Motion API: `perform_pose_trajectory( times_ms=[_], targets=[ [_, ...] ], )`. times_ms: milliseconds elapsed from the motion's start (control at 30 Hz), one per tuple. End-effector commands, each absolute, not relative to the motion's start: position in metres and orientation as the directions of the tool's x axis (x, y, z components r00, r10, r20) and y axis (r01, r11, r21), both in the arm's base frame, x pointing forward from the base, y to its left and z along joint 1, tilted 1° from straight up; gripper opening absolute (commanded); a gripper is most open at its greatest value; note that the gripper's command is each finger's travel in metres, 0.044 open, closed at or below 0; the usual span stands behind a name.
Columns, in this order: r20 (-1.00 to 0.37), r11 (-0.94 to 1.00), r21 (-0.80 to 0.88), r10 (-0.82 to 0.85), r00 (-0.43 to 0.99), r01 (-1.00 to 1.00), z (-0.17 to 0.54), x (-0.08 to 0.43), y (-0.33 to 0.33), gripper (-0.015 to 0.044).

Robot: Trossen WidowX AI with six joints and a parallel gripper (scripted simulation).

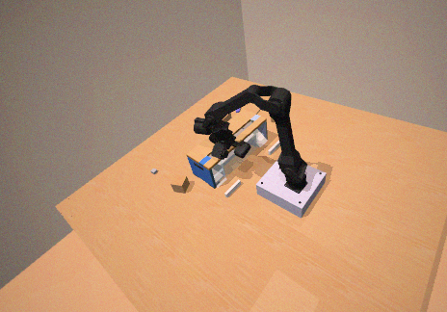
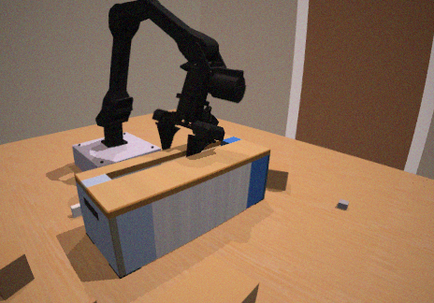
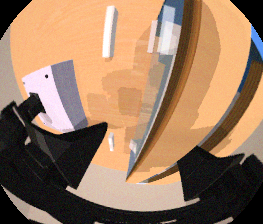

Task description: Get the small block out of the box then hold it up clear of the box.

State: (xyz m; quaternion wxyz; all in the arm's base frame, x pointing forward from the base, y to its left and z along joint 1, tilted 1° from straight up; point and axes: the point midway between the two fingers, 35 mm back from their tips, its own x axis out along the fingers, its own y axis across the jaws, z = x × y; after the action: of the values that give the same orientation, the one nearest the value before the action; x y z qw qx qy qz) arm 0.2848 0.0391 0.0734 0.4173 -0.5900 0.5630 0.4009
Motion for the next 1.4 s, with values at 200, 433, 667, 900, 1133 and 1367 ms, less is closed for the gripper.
perform_pose_trajectory(
  times_ms=[200, 433, 667, 900, 1133, 1367],
  targets=[
    [-0.943, -0.018, -0.040, -0.330, 0.044, -0.999, 0.064, 0.285, 0.039, 0.0400],
    [-0.943, -0.018, -0.040, -0.331, 0.044, -0.999, 0.063, 0.285, 0.029, 0.0400],
    [-0.942, -0.018, -0.040, -0.333, 0.043, -0.999, 0.063, 0.285, 0.012, 0.0400],
    [-0.942, -0.018, -0.040, -0.334, 0.043, -0.999, 0.063, 0.285, -0.004, 0.0400],
    [-0.941, -0.018, -0.040, -0.336, 0.044, -0.999, 0.064, 0.286, -0.020, 0.0400],
    [-0.941, -0.018, -0.040, -0.337, 0.044, -0.999, 0.064, 0.286, -0.037, 0.0400]
  ],
)
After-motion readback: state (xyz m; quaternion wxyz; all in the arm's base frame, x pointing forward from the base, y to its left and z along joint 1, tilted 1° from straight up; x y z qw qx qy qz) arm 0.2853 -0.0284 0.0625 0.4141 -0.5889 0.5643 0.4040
